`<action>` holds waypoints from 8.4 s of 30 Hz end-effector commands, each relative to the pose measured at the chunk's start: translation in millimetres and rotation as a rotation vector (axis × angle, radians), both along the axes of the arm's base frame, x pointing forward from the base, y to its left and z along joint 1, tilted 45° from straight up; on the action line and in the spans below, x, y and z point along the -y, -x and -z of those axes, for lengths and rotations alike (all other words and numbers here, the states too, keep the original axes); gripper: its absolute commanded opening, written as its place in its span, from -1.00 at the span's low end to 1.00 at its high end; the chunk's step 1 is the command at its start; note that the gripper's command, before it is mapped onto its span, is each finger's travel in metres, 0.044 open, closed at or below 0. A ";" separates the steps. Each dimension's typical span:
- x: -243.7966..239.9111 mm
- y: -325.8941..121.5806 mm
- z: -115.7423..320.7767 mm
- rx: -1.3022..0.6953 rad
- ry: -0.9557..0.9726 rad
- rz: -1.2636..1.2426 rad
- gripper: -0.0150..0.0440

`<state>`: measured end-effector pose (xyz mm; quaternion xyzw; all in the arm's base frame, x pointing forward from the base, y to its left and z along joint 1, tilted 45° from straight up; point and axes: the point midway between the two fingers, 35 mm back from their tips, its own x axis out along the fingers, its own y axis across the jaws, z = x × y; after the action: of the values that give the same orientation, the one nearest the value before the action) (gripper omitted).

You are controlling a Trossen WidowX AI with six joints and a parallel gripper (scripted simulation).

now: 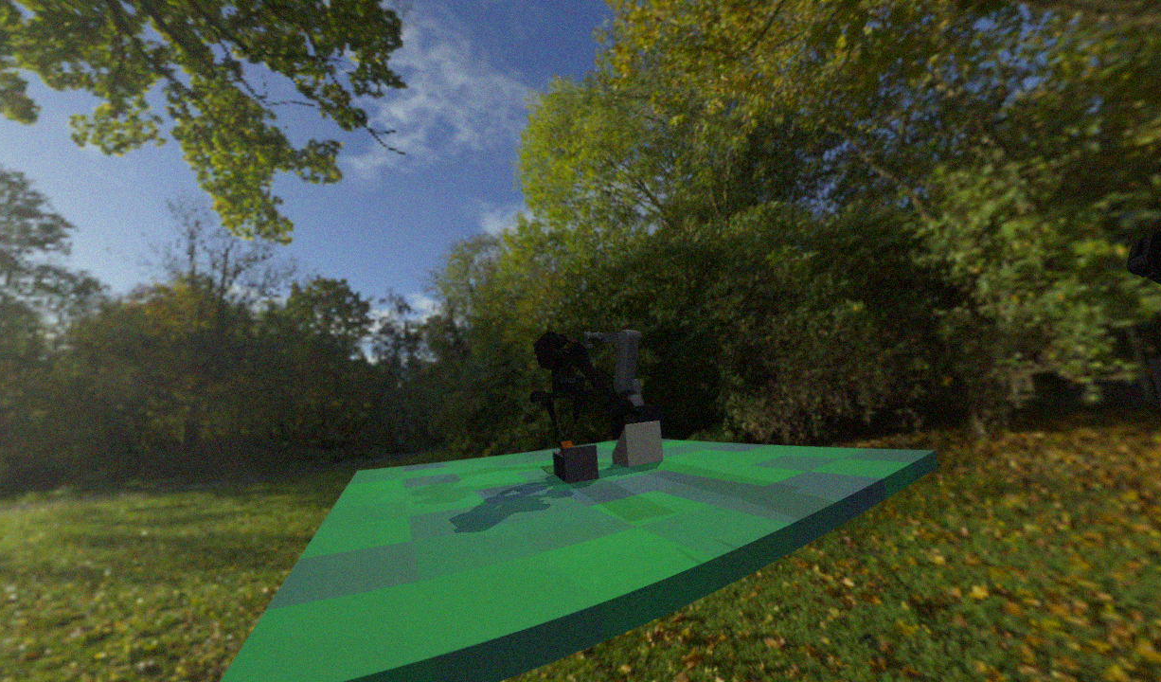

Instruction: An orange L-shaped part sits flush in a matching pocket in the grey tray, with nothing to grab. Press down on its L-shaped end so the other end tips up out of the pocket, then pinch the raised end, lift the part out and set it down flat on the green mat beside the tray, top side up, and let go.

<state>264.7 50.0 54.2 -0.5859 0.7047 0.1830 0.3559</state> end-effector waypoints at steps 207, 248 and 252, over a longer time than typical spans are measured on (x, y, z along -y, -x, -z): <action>141.9 61.3 -81.3 -0.015 0.012 -0.014 -0.49; 130.2 57.1 -90.4 -0.022 -0.001 -0.039 0.84; 99.8 58.4 -122.7 -0.032 0.004 -0.064 0.86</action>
<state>207.5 -67.1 158.9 -0.6019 0.6949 0.1990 0.3396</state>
